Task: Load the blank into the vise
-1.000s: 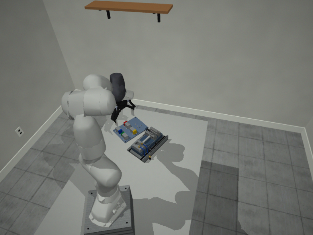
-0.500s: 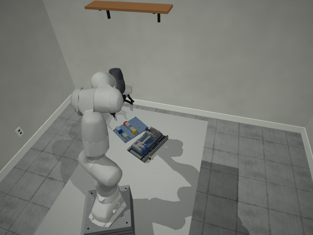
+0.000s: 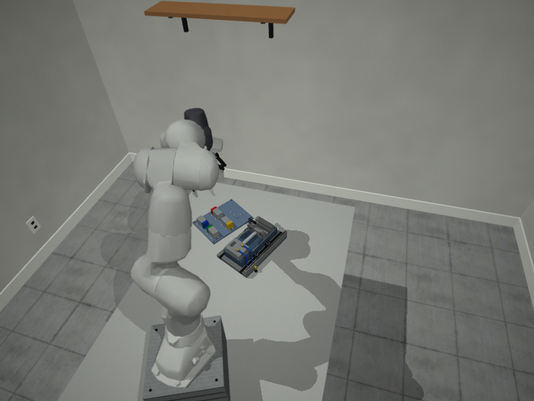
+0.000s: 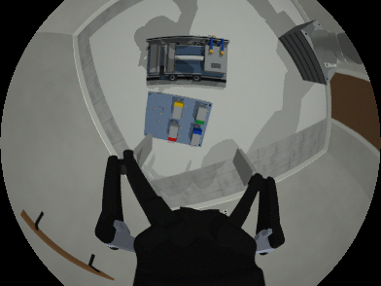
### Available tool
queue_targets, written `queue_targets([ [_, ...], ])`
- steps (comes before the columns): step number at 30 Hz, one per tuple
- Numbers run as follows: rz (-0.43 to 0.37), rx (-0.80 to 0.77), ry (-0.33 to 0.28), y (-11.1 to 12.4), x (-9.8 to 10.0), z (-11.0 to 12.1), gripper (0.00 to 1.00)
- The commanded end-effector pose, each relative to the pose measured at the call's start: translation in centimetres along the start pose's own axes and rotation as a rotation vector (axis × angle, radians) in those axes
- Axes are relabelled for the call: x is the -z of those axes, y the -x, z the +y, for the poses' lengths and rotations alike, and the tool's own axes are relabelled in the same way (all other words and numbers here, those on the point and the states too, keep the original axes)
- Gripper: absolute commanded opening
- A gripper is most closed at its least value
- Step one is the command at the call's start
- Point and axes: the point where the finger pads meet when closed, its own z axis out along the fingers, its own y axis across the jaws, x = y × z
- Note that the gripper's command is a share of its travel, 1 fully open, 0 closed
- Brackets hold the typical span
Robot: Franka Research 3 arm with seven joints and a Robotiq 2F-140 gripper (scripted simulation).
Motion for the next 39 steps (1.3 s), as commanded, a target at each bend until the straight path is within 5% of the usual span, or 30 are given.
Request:
queue_targets([
  [1,0.023,-0.040,0.007,-0.3,-0.1,0.1,1.00],
  [6,0.023,-0.040,0.007,-0.3,-0.1,0.1,1.00],
  [11,0.023,-0.040,0.007,4.9,0.1,-2.7,1.00],
  [39,0.023,-0.040,0.007,6.1,0.1,-3.3,1.00],
])
